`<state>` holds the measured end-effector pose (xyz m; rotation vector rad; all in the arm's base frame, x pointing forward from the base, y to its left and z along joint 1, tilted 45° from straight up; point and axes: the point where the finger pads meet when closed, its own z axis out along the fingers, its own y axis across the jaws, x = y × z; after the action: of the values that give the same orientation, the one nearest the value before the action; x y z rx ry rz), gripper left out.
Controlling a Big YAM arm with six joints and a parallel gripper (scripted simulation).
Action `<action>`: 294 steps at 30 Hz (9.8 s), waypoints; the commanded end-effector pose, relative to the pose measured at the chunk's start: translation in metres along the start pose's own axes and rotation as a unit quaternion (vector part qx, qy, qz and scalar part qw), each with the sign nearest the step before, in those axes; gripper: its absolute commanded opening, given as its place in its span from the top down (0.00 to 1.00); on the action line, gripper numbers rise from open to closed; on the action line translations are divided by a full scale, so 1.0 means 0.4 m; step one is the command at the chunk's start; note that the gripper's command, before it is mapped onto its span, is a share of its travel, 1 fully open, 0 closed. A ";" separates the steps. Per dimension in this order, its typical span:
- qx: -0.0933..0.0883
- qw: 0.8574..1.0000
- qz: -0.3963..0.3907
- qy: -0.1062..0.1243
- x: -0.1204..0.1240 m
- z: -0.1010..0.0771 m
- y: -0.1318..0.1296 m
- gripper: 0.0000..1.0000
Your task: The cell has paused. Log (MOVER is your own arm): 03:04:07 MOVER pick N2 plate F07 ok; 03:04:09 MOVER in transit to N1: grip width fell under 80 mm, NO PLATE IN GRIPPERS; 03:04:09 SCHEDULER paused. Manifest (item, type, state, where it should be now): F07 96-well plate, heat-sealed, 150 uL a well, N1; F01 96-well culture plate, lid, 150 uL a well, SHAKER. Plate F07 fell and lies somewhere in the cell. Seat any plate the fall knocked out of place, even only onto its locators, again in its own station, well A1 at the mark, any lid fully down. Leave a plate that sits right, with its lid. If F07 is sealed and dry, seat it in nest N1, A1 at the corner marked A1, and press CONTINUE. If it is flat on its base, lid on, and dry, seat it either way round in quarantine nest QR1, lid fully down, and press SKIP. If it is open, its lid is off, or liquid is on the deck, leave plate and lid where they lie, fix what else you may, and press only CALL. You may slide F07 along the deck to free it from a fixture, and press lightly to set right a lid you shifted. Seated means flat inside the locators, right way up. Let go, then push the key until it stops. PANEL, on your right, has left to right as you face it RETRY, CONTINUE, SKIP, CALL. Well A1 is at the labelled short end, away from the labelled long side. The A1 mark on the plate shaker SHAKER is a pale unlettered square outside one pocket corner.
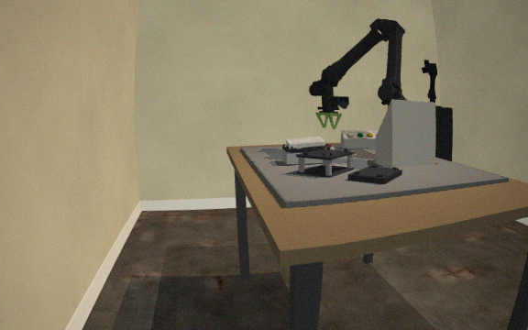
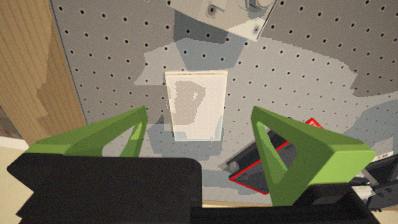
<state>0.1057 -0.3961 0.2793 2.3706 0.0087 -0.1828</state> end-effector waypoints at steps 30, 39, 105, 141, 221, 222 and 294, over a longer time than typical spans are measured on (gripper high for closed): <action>-0.014 0.998 -0.063 0.006 -0.005 -0.062 -0.013 0.00; -0.014 0.977 -0.211 0.004 -0.029 -0.140 -0.089 0.00; -0.008 0.386 -0.923 -0.007 -0.081 -0.315 -0.264 0.00; -0.002 0.123 -0.992 -0.002 0.037 -0.312 -0.331 0.00; -0.018 0.143 -0.989 -0.002 0.626 -0.266 -0.725 0.00; -0.018 0.143 -0.989 -0.002 0.637 -0.262 -0.722 0.00; -0.018 0.136 -0.991 -0.004 0.835 -0.198 -0.694 0.00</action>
<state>0.4173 -0.1592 0.0872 0.3811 2.9141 -1.2158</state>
